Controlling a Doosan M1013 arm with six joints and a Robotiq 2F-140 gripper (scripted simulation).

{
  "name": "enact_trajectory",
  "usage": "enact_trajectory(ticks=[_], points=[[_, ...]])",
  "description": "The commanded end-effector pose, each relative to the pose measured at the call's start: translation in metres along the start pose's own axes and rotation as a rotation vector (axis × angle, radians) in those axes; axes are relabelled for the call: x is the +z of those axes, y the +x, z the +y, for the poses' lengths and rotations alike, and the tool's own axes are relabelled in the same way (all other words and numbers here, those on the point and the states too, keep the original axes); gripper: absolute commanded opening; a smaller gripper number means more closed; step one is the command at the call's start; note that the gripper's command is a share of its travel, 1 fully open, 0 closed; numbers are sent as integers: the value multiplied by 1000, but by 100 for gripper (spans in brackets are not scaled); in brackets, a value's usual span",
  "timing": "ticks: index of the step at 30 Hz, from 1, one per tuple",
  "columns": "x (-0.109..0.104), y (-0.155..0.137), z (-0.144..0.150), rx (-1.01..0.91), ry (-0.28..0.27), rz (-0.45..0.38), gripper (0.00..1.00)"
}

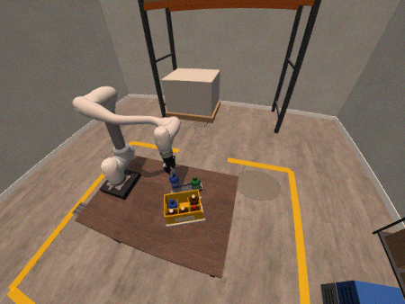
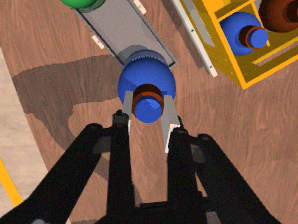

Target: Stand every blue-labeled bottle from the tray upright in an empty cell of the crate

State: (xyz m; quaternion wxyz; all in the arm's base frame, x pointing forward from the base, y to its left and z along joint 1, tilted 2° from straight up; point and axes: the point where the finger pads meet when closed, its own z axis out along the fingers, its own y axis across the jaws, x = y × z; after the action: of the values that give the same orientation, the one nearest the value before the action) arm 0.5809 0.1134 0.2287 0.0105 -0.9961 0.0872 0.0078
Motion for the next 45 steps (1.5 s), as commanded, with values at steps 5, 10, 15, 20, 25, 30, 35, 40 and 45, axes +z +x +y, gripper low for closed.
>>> enact_trajectory(ticks=[5,10,15,20,25,30,35,40,45], points=[[0,0,0,0,0,0,0],[-2,0,0,0,0,0,0],[-4,0,0,0,0,0,0],[-7,0,0,0,0,0,0],[-13,0,0,0,0,0,0],[-19,0,0,0,0,0,0],[-23,0,0,0,0,0,0],[-28,0,0,0,0,0,0],[-34,0,0,0,0,0,0]])
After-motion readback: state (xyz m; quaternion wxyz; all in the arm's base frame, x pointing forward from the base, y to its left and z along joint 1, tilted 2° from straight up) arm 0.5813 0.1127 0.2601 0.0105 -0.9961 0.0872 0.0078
